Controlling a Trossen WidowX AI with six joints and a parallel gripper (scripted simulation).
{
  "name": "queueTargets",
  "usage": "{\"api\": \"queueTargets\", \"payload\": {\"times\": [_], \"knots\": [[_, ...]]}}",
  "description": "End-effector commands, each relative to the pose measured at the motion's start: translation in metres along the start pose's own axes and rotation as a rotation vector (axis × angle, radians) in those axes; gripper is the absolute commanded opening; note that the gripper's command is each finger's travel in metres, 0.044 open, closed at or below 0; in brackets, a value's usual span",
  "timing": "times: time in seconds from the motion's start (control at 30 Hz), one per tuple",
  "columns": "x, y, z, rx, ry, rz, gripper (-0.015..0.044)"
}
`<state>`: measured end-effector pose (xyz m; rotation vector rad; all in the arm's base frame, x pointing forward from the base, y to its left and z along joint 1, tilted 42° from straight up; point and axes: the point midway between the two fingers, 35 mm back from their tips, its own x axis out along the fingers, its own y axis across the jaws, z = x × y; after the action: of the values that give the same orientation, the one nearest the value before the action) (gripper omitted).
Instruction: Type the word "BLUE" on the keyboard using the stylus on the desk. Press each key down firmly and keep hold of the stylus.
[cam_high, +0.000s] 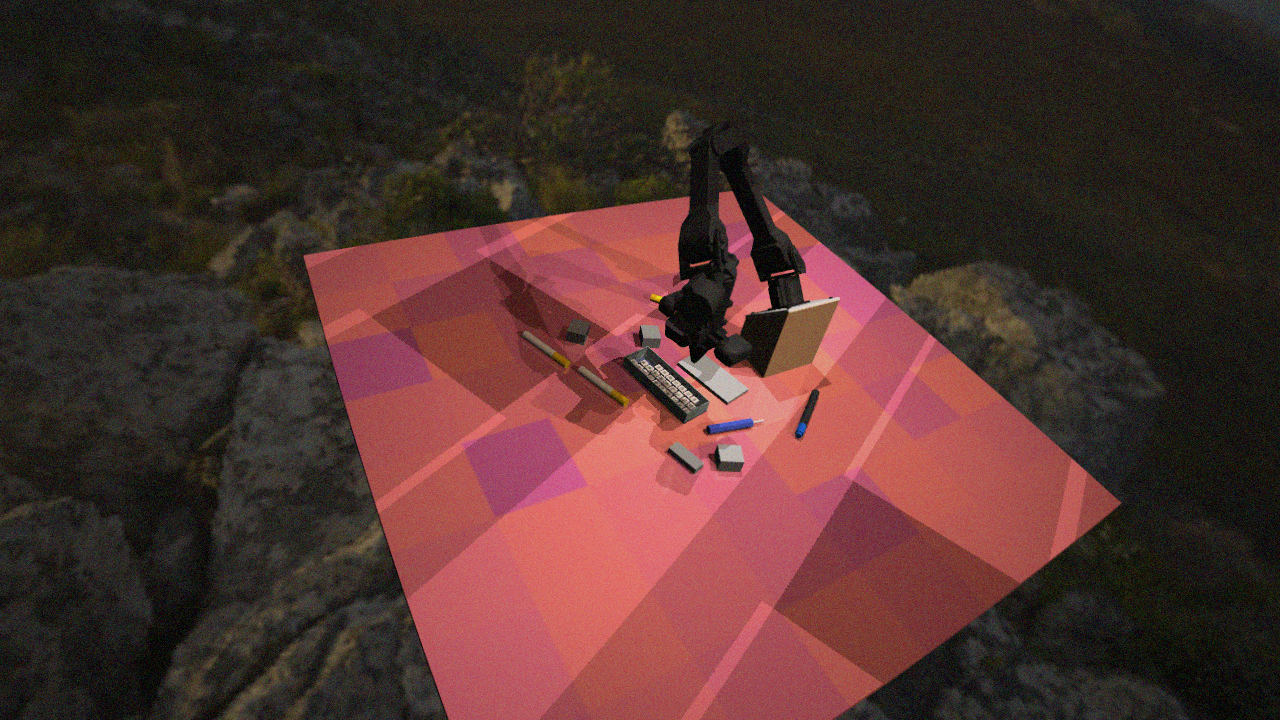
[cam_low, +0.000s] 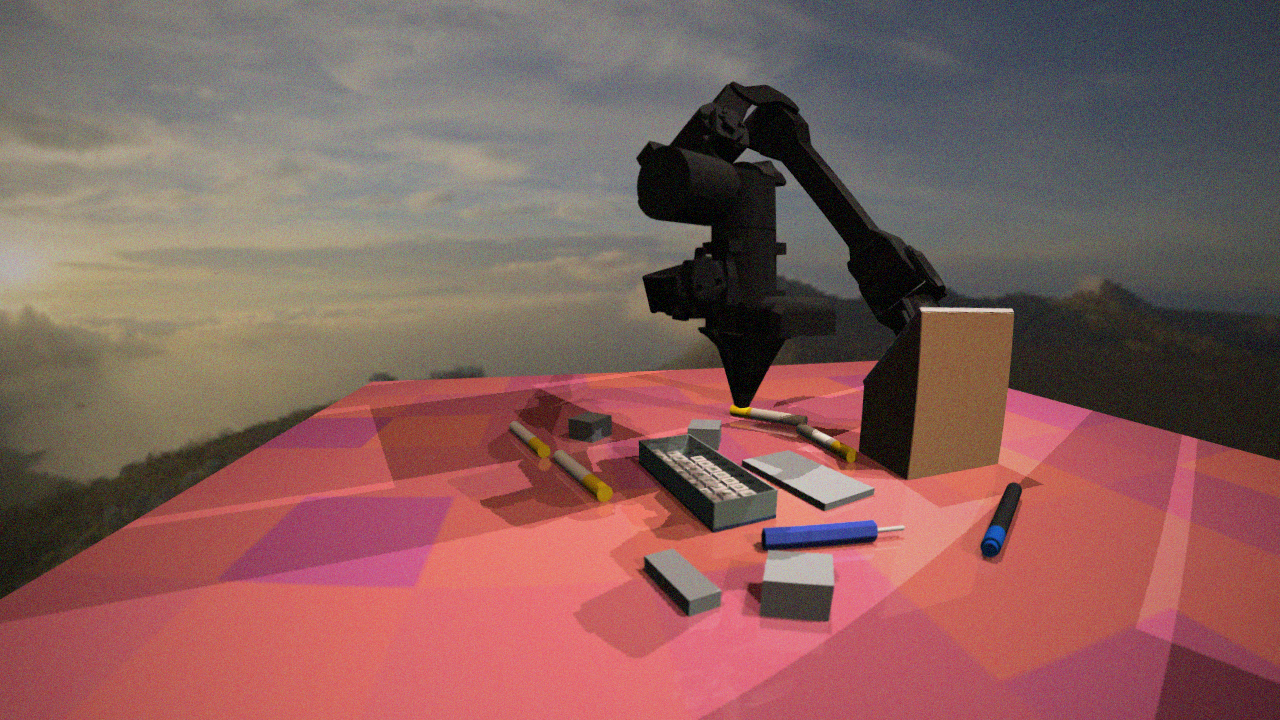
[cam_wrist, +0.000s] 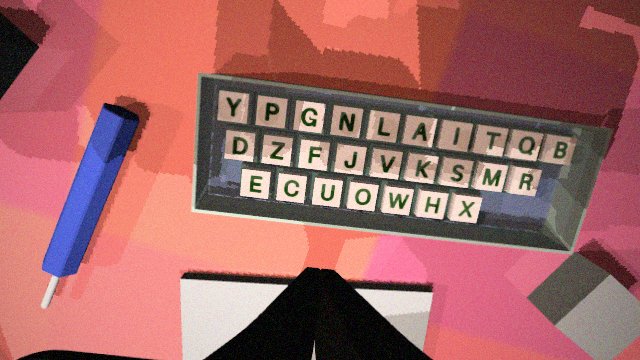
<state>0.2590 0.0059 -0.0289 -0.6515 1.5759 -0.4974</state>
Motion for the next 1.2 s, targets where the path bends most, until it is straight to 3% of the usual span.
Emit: {"api": "queueTargets", "payload": {"times": [0.0,0.23,0.37,0.5,0.87,1.07,1.17], "knots": [[-0.014,-0.001,-0.002,0.005,0.008,0.001,0.0],[-0.009,0.0,0.001,0.002,0.004,0.0,0.0],[-0.009,0.0,0.001,0.0,0.003,-0.001,0.0105],[-0.009,0.0,0.001,0.001,0.003,-0.001,0.0],[-0.009,0.0,0.001,0.0,0.003,-0.001,0.0],[-0.002,0.025,0.002,0.075,0.105,0.052,0.015],[0.008,0.056,0.001,0.172,0.244,0.093,0.015]]}}
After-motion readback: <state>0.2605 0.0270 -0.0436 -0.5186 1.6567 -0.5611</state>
